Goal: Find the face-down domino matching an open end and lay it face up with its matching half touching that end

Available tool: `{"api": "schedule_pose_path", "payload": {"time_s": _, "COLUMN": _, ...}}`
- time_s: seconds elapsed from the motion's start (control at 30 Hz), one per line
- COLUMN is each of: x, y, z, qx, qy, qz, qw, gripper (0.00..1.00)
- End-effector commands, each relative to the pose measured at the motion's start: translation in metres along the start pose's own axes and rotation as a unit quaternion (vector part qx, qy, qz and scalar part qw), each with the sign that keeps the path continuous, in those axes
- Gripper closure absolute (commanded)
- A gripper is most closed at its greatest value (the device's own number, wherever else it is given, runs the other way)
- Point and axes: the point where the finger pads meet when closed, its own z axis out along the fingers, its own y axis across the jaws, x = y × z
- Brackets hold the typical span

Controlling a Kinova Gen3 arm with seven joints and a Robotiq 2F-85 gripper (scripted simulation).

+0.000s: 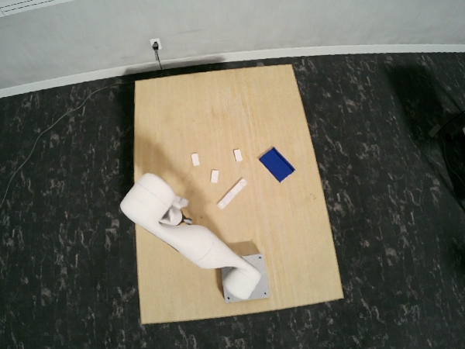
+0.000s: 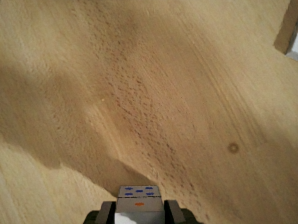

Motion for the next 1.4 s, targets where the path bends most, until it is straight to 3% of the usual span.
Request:
{"api": "schedule_pose_path", "payload": {"time_s": 0.0, "x": -0.003, "y": -0.001, "z": 0.0, "qx": 0.001, "qy": 0.0, "qz": -0.001, "qw": 1.0, "gripper": 0.65}}
{"api": "schedule_pose_path", "payload": {"time_s": 1.37, "x": -0.041, "y": 0.0, "z": 0.016, "qx": 0.001, "qy": 0.0, "qz": -0.001, "qw": 1.0, "gripper": 0.65}}
